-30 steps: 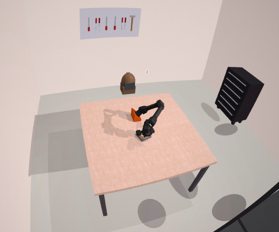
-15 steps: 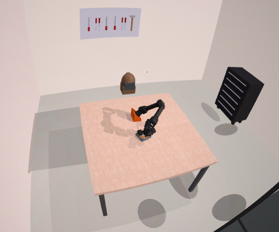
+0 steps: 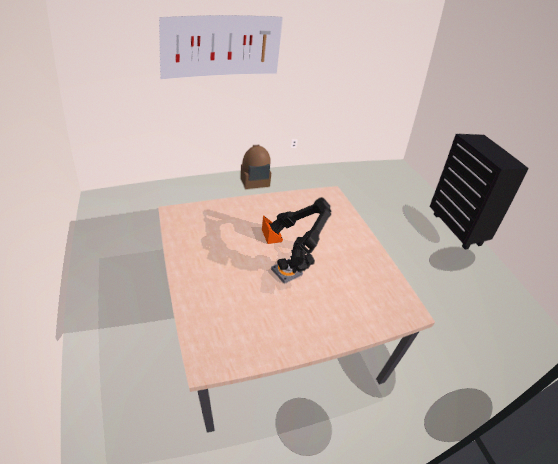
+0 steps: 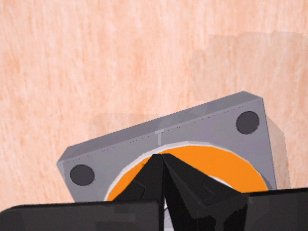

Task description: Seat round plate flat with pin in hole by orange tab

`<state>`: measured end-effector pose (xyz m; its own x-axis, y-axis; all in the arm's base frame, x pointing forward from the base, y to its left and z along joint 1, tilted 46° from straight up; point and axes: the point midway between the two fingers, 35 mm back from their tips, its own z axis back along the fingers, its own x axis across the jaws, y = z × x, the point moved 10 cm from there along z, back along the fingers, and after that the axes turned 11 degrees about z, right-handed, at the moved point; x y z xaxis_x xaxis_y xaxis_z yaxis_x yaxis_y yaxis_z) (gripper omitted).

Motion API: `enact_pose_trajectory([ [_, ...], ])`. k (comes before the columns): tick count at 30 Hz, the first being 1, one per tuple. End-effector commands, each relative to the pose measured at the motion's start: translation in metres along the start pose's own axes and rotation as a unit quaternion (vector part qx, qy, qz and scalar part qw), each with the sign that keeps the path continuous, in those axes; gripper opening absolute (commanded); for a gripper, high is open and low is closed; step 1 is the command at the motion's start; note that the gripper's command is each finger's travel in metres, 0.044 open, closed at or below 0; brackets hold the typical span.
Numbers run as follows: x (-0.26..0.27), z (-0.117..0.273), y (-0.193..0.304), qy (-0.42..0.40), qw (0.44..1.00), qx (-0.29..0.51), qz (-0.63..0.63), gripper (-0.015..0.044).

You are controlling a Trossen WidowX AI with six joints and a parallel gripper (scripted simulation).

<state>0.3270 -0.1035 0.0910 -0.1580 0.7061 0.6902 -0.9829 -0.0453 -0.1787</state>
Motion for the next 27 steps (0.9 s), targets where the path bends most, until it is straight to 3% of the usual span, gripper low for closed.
enact_pose_trajectory([
  [1,0.007,-0.001,0.003,-0.005,1.000,0.001,-0.004,0.0000],
  [27,0.035,0.002,0.024,-0.005,1.000,0.002,-0.004,0.0000],
])
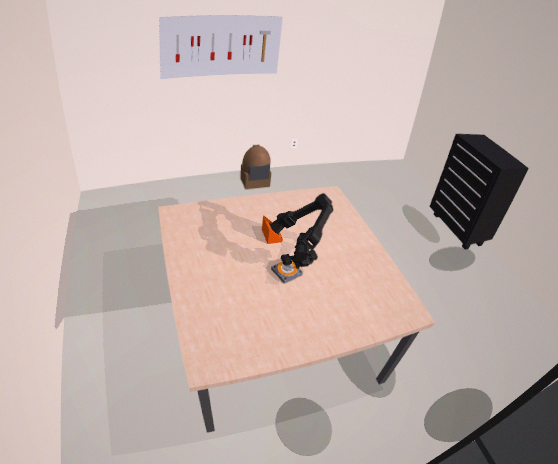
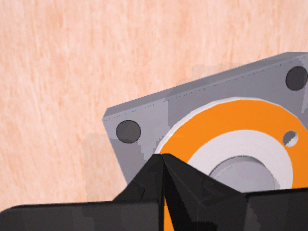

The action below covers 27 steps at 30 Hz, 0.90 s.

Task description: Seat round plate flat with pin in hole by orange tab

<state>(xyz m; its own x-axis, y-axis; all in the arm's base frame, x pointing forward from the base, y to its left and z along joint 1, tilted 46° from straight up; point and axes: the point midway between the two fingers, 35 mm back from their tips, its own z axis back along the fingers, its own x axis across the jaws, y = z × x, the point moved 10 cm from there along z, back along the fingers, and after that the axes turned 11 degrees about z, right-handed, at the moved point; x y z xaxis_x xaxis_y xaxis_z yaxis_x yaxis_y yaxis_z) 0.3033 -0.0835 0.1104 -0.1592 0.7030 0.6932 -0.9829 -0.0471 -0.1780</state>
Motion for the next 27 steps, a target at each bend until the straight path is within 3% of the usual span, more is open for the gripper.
enact_pose_trajectory([
  [1,0.004,0.000,0.006,-0.003,1.000,0.001,-0.005,0.0000],
  [27,0.010,0.001,0.024,-0.003,1.000,0.001,-0.005,0.0000],
])
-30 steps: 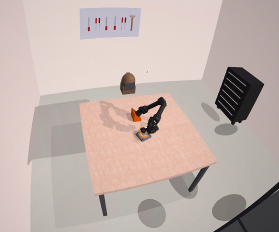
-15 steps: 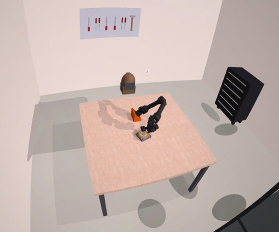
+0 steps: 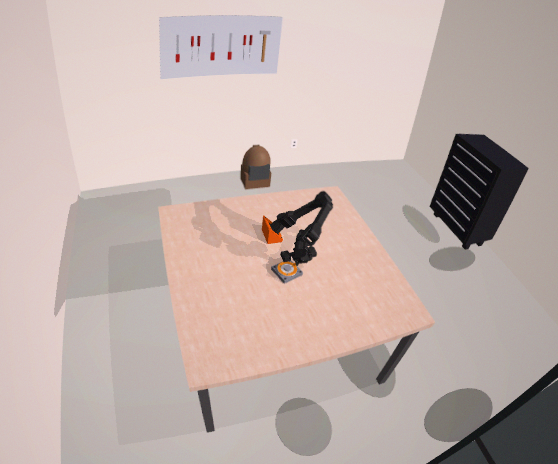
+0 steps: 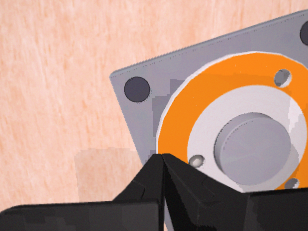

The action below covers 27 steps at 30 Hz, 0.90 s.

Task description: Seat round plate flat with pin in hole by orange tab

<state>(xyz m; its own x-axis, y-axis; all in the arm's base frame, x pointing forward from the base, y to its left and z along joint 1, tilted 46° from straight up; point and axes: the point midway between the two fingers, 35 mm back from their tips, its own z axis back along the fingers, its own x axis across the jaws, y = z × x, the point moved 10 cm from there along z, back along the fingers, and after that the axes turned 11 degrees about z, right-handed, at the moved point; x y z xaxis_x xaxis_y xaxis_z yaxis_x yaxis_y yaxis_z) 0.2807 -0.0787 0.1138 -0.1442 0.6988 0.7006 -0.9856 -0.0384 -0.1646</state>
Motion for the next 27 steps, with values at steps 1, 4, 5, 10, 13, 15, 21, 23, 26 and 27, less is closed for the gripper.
enact_pose_trajectory([
  [1,0.001,0.000,0.002,0.000,1.000,-0.001,0.003,0.0000],
  [4,0.000,0.011,0.002,0.001,1.000,-0.001,0.003,0.0000],
  [5,0.000,0.016,0.001,0.001,1.000,-0.001,0.003,0.0000],
  [10,0.002,0.040,0.004,0.001,1.000,0.000,0.002,0.0000],
  [13,0.002,0.043,0.005,0.001,1.000,0.000,0.002,0.0000],
  [15,0.001,0.034,0.005,-0.003,1.000,0.000,-0.003,0.0000],
  [21,0.001,0.034,0.005,-0.003,1.000,0.000,-0.003,0.0000],
  [23,0.001,0.034,0.005,-0.003,1.000,0.000,-0.003,0.0000],
  [26,0.001,0.034,0.005,-0.003,1.000,0.000,-0.003,0.0000],
  [27,0.001,0.034,0.005,-0.003,1.000,0.000,-0.003,0.0000],
])
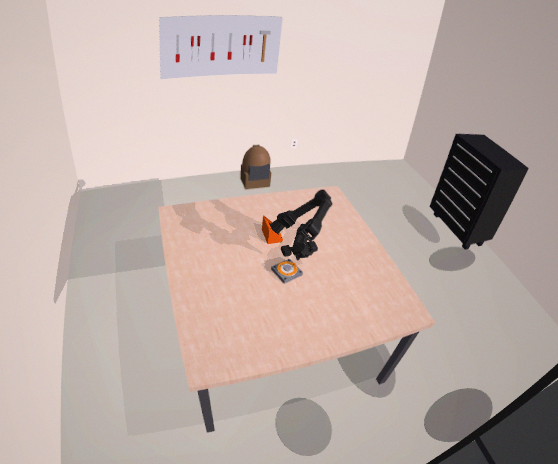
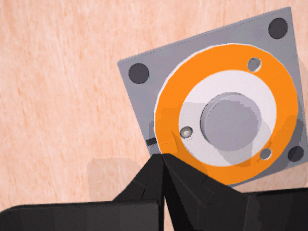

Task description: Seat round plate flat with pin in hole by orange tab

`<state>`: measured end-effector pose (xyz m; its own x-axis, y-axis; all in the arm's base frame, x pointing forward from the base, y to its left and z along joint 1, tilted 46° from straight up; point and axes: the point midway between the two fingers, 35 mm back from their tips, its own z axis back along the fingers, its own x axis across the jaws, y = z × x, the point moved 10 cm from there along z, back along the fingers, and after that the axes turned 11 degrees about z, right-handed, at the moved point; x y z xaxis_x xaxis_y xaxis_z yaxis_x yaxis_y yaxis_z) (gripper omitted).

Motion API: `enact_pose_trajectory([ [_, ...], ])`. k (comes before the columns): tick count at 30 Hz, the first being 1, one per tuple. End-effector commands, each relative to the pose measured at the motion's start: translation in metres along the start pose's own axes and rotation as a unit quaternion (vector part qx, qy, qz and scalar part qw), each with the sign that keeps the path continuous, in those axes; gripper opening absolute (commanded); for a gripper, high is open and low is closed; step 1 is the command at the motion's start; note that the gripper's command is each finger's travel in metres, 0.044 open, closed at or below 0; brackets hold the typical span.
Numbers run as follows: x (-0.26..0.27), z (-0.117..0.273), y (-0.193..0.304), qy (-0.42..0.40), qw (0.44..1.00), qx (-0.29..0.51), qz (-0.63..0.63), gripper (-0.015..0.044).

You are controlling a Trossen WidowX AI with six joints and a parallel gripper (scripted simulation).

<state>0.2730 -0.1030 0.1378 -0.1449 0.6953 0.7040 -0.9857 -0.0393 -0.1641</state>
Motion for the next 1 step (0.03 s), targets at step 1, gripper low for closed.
enact_pose_trajectory([
  [1,-0.0004,-0.0002,0.0001,0.000,1.000,-0.001,-0.003,0.0000],
])
